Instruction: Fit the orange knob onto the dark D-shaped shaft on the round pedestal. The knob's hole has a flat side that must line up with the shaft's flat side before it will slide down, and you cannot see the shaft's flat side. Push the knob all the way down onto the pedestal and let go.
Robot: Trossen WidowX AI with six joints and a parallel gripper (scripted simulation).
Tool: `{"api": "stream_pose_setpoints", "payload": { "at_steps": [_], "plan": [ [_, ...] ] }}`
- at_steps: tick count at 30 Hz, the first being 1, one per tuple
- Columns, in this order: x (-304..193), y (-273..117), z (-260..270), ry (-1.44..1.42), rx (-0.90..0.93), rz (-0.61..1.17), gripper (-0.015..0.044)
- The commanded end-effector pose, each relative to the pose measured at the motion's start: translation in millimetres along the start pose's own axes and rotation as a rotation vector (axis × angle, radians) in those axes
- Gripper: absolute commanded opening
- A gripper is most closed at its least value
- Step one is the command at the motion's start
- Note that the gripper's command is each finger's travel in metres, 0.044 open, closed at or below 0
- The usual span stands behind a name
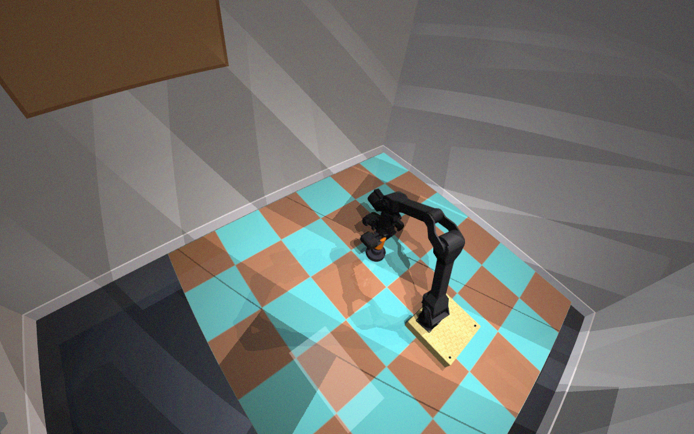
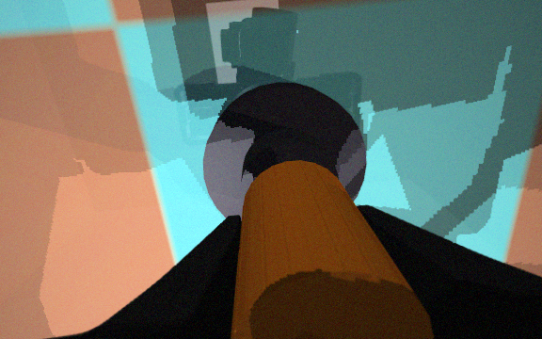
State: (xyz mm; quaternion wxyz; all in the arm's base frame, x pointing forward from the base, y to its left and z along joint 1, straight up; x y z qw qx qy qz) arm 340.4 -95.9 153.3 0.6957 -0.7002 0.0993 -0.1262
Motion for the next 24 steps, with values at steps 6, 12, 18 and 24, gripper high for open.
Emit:
{"api": "stream_pose_setpoints", "payload": {
  "at_steps": [6,12,18,24],
  "plan": [
    [0.3,-2.5,-0.1,0.001,0.002,0.0,0.0],
    [0.7,-3.6,0.0,-0.085,0.002,0.0,0.0],
    [0.8,-2.3,0.3,-0.208,0.002,0.0,0.0],
    [-0.2,-0.2,0.3,-0.208,0.002,0.0,0.0]
  ]
}}
Point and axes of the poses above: the point midway between the two fingers, 35 mm back from their tips, its own y axis out along the fingers, its own z axis across the jaws, x = y × z, the point moved 8 cm from there along -y, back along the fingers, and after that the axes turned 13 degrees about y, right-handed, at the moved point
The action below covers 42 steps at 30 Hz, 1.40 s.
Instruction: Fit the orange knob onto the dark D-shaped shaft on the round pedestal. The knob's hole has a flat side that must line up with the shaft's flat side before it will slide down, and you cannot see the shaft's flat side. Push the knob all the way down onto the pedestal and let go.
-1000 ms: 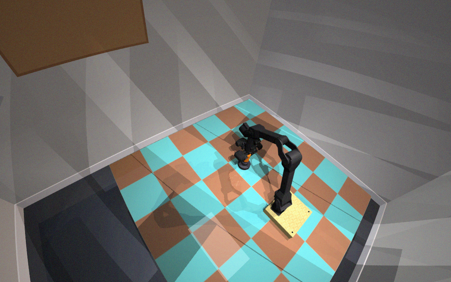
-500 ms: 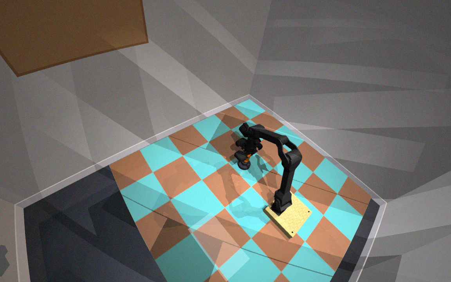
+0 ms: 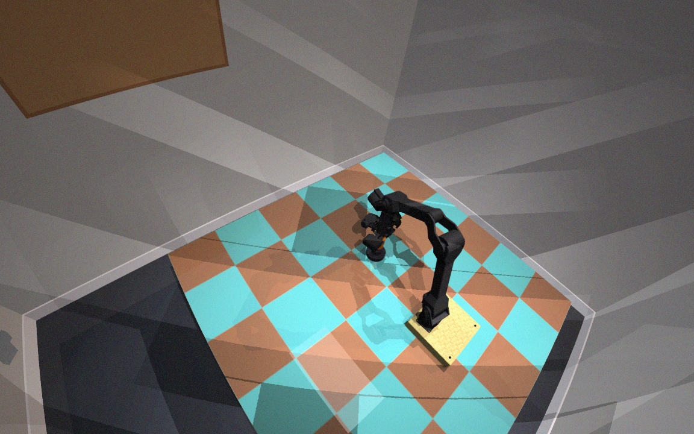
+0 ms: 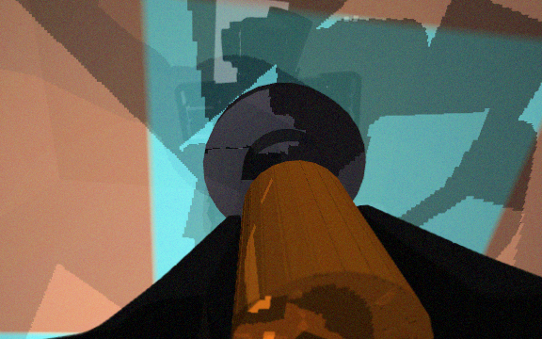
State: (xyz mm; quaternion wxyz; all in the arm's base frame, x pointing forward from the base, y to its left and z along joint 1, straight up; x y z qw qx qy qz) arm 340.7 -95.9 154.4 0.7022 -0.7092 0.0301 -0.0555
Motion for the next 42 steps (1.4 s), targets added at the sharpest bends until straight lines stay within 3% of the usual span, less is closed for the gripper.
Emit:
{"api": "stream_pose_setpoints", "payload": {
  "at_steps": [1,28,35,42],
  "plan": [
    [-0.5,1.2,0.3,-0.009,0.002,-0.001,0.0],
    [0.2,-2.7,0.0,-0.009,0.002,-0.001,0.0],
    [0.4,-2.4,0.1,-0.208,0.001,-0.001,0.0],
    [-0.3,0.7,0.4,-0.218,0.001,-0.001,0.0]
  ]
}}
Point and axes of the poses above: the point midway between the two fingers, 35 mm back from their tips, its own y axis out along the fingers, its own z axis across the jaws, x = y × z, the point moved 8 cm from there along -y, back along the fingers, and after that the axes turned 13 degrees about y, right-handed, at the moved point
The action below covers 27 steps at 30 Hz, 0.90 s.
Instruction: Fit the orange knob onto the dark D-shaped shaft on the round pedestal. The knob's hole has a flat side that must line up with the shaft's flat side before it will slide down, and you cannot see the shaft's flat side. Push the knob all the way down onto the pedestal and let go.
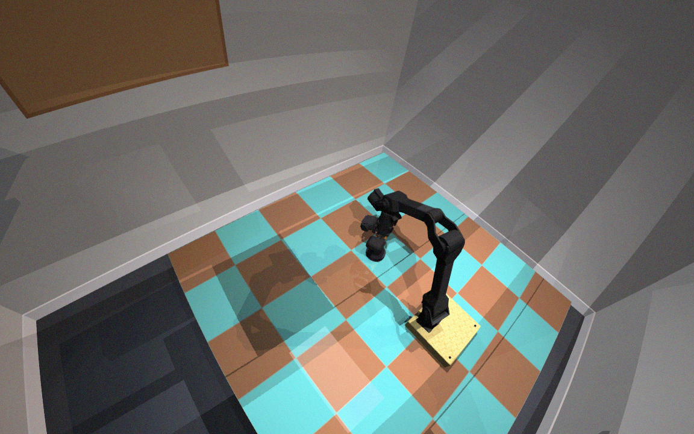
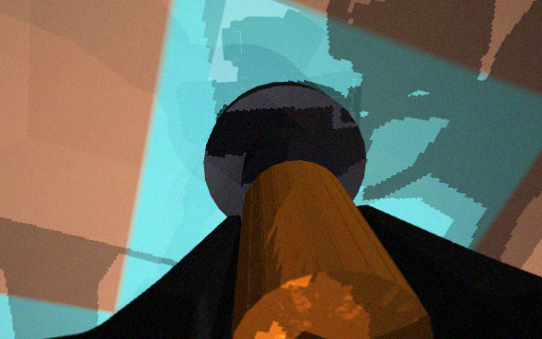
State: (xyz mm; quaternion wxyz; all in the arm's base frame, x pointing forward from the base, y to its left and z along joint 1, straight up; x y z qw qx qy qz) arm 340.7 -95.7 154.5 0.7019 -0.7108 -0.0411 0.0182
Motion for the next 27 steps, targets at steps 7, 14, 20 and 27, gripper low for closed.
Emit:
{"api": "stream_pose_setpoints", "payload": {
  "at_steps": [7,14,20,27],
  "plan": [
    [0.0,1.9,0.1,-0.013,0.0,-0.004,0.0],
    [0.2,2.3,0.0,-0.013,0.0,-0.004,0.0],
    [0.4,2.6,-0.2,-0.013,0.0,-0.004,0.0],
    [0.4,-1.8,-0.2,-0.013,0.0,-0.004,0.0]
  ]
}}
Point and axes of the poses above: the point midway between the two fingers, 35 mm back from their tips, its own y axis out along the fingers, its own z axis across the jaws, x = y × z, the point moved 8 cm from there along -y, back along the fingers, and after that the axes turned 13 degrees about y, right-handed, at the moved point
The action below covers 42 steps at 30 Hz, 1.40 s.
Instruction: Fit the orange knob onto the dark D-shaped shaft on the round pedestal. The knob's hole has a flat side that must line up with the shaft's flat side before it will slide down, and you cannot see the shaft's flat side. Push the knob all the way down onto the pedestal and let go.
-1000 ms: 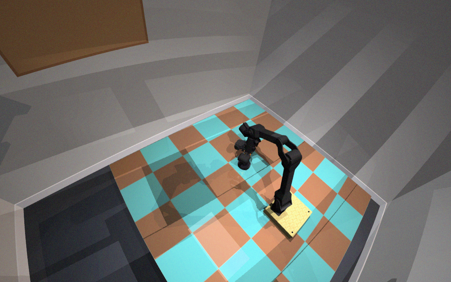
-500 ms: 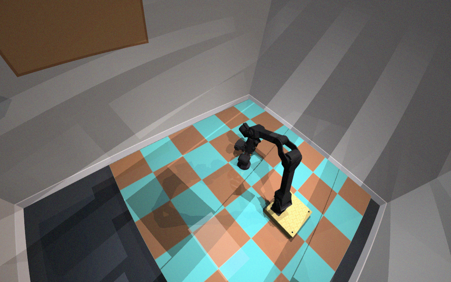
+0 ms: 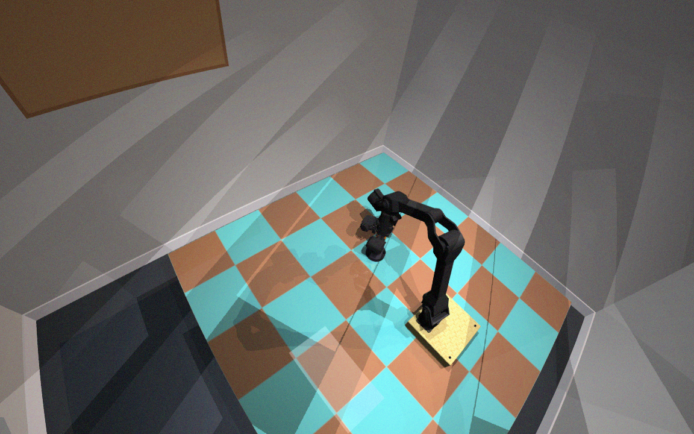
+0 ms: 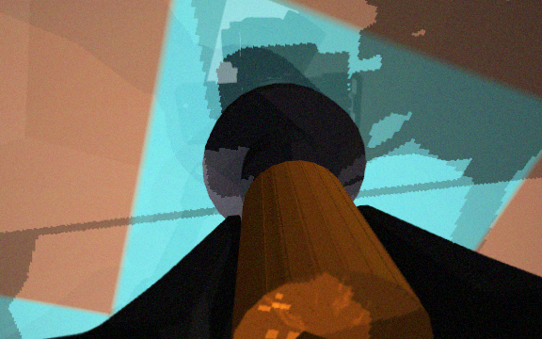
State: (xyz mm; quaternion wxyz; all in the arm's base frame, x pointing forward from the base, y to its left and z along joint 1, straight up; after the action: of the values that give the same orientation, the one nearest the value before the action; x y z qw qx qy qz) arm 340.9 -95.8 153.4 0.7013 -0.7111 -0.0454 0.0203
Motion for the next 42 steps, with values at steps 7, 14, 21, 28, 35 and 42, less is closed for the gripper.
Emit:
{"api": "stream_pose_setpoints", "payload": {
  "at_steps": [7,14,21,28,35,42],
  "plan": [
    [0.4,-3.6,0.1,-0.126,0.001,-0.001,0.0],
    [-0.5,-1.4,0.7,-0.214,0.001,-0.001,0.0],
    [-0.3,0.7,0.6,-0.214,0.001,-0.001,0.0],
    [-0.2,1.2,0.4,-0.214,0.001,-0.001,0.0],
    [0.2,1.7,0.2,-0.214,0.001,-0.001,0.0],
    [0.3,-3.3,0.1,-0.214,0.001,-0.001,0.0]
  ]
}}
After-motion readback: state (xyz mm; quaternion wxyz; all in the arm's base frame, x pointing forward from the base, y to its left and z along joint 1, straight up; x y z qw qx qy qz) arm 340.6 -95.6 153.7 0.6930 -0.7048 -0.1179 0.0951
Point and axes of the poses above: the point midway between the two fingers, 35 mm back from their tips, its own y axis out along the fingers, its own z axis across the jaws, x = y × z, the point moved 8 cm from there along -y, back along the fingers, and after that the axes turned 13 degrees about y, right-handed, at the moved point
